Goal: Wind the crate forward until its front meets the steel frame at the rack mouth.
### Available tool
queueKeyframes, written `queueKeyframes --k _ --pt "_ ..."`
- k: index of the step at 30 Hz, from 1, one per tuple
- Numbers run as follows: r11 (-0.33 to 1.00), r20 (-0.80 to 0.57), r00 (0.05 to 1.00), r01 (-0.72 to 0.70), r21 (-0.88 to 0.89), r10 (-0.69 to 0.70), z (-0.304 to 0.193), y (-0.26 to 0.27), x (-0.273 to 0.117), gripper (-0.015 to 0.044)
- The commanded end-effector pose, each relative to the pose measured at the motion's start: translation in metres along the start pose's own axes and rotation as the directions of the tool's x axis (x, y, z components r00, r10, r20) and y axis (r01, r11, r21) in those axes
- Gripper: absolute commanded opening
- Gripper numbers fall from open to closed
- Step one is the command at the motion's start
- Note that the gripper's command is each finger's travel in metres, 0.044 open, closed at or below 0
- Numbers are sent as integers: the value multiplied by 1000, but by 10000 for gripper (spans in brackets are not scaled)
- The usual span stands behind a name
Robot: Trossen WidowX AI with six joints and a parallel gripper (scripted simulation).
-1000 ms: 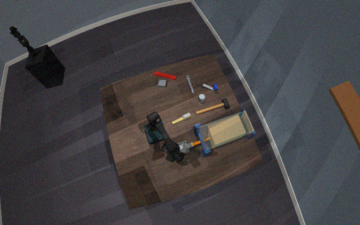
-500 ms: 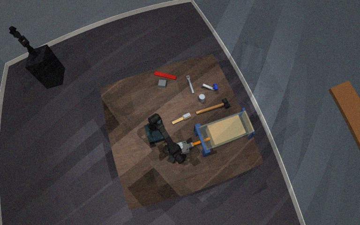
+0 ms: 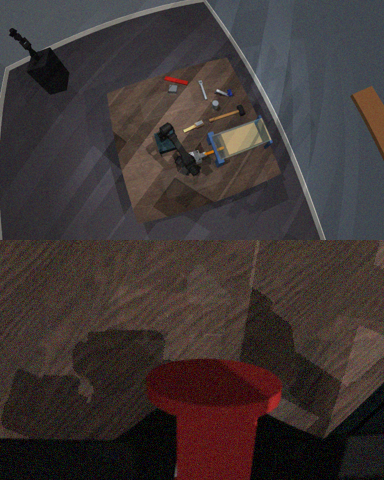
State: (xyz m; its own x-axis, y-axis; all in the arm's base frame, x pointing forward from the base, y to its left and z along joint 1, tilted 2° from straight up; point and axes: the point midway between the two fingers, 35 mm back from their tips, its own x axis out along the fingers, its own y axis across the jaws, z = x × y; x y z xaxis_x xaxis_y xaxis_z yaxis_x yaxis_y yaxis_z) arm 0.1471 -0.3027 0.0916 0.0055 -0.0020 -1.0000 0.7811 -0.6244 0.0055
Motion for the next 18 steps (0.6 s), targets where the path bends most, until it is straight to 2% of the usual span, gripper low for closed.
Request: queueKeyframes --k 1,18 --pt "999 -5 999 -43 -11 43 -4 20 -1 0" --pt "999 -5 999 -45 -11 45 -9 40 -2 0"
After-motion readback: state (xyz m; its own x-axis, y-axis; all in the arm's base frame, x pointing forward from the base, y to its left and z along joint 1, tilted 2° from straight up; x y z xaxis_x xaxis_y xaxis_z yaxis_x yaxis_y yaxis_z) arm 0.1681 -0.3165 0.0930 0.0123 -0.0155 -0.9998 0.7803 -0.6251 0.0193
